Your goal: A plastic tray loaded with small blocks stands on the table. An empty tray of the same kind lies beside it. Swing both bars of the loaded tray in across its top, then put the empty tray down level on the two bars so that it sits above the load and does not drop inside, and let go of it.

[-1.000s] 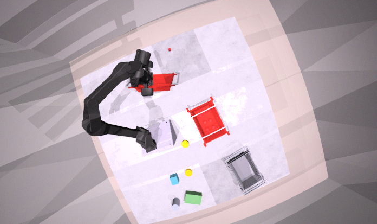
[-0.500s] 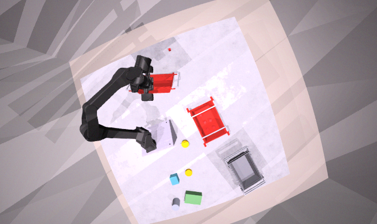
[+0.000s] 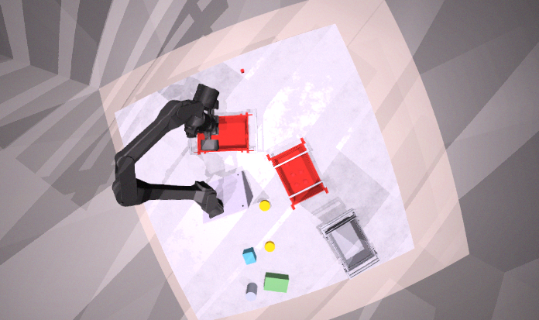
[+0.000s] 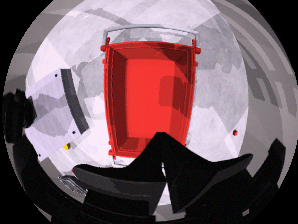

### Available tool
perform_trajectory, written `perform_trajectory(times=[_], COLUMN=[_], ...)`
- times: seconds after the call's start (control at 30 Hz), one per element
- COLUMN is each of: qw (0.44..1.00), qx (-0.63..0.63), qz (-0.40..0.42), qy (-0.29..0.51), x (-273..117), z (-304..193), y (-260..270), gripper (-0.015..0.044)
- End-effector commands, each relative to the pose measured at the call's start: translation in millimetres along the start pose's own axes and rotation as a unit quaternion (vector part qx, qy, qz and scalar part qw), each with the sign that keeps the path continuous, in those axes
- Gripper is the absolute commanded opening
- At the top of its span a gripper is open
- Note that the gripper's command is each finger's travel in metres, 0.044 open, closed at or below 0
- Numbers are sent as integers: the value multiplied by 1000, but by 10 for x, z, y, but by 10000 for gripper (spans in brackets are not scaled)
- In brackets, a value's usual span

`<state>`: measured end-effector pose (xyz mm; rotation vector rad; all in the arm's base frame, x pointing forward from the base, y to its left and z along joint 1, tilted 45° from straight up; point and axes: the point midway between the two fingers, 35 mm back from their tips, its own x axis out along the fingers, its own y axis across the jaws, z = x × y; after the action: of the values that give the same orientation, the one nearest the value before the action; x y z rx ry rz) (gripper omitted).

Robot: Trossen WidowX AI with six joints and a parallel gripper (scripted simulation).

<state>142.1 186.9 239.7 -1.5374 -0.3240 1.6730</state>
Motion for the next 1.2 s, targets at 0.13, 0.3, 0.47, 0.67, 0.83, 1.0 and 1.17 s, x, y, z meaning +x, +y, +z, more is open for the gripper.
perform_trajectory(times=[0.13,0.3,0.47,0.67,0.83,1.0,1.17], qw=[1000,1000,1000,1000,1000,1000,1000], qx=[-1,-1,-1,-1,-1,-1,-1], qz=[-5,-5,-5,-5,-5,-5,-5], qy=[3,3,3,3,3,3,3], x=[-203,-203,-203,-203,-203,-203,-203], z=[-5,-5,-5,-5,-5,-5,-5], y=[-38,-38,-38,-38,-38,-38,-38], gripper=[0,0,0,0,0,0,0])
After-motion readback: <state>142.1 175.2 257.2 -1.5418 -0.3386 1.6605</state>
